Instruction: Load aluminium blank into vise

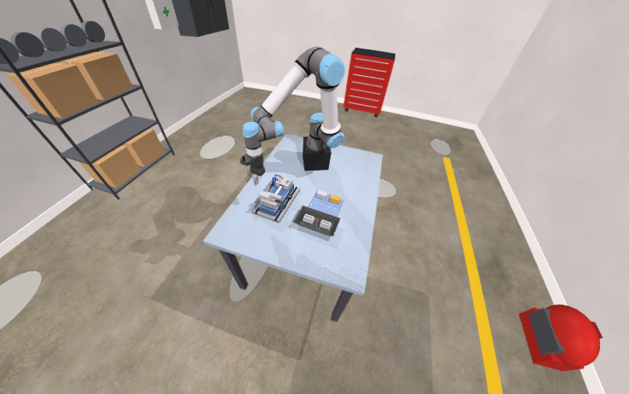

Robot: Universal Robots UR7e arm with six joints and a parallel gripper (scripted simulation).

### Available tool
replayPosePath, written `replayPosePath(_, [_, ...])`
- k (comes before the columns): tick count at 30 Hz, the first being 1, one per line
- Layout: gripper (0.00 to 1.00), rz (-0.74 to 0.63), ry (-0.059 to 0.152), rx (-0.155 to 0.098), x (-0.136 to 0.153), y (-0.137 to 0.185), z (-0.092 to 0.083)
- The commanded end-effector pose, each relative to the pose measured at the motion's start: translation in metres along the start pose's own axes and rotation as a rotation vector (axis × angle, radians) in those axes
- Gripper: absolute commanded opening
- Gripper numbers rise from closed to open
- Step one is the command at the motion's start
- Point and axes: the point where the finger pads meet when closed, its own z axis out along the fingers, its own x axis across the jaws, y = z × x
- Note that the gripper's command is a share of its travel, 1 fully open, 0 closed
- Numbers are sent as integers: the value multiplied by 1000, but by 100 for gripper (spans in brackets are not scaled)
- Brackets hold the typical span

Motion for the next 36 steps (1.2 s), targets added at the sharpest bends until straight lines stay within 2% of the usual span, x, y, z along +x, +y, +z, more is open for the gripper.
replayPosePath(1, [0, -43, -2, 2, 1, -1, -1])
replayPosePath(36, [0, -70, -2, 2, 1, -1, -1])
